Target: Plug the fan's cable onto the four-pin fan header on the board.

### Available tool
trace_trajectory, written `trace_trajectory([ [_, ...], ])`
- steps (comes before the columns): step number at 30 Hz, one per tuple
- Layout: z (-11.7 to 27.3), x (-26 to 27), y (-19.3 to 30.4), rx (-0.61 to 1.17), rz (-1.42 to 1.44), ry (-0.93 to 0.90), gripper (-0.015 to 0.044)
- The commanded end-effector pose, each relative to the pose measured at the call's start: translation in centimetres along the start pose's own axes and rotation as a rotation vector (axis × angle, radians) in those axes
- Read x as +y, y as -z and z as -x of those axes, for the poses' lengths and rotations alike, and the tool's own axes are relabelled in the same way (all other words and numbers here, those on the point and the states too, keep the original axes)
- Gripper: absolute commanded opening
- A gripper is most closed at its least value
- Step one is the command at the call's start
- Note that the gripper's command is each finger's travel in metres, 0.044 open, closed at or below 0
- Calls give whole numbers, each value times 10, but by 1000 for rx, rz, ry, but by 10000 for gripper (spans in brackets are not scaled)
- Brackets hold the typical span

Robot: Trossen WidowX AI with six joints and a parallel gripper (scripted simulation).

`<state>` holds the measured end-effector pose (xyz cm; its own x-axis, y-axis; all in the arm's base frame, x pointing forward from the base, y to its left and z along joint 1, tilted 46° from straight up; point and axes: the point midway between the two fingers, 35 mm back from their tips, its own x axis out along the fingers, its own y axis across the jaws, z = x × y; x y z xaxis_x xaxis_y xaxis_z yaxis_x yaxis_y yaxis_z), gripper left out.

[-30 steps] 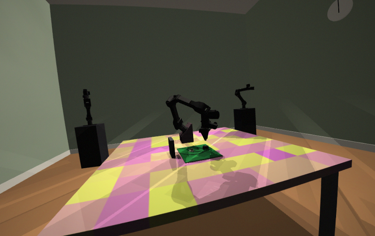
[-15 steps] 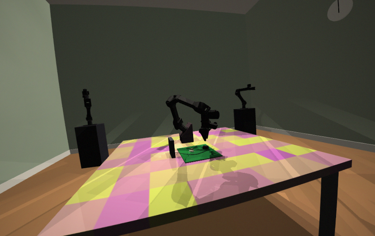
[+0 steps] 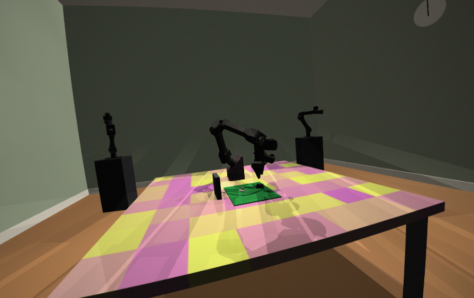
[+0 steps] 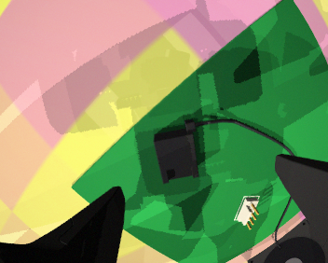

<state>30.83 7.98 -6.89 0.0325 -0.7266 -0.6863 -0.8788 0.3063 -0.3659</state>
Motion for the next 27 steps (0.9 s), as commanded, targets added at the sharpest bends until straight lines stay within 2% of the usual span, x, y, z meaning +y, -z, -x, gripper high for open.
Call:
trace_trajectory([
  [1,0,0,0,2,-3,2,440],
  [10,0,0,0,0,0,0,440],
  [16,6,10,-3,185,10,-5,282],
  [19,7,11,-4,213,11,-2,210],
  [27,7,11,-4,213,11,-2,210],
])
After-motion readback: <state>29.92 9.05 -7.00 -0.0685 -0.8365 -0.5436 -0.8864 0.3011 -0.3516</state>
